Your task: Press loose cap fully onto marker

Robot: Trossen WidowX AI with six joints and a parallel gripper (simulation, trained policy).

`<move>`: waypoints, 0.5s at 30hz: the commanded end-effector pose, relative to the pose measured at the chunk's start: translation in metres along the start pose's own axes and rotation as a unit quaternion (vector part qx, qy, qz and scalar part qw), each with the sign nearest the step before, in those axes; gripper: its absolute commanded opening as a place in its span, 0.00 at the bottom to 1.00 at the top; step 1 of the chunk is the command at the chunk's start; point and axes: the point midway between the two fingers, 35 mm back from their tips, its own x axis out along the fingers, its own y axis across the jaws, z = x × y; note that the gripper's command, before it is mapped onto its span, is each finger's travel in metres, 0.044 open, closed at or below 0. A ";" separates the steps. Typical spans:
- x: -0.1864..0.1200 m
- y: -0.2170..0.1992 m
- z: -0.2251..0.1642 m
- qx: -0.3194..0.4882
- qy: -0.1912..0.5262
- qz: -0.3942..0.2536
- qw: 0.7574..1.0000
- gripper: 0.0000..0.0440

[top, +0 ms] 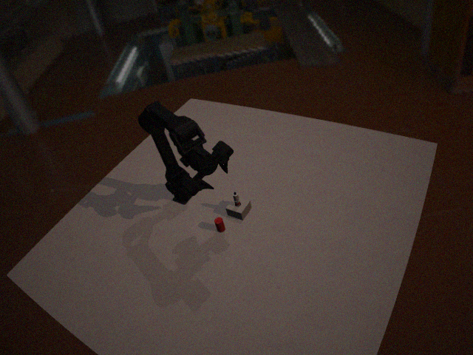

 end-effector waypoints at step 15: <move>0.010 0.041 -0.023 0.042 -0.019 0.059 0.997 0.71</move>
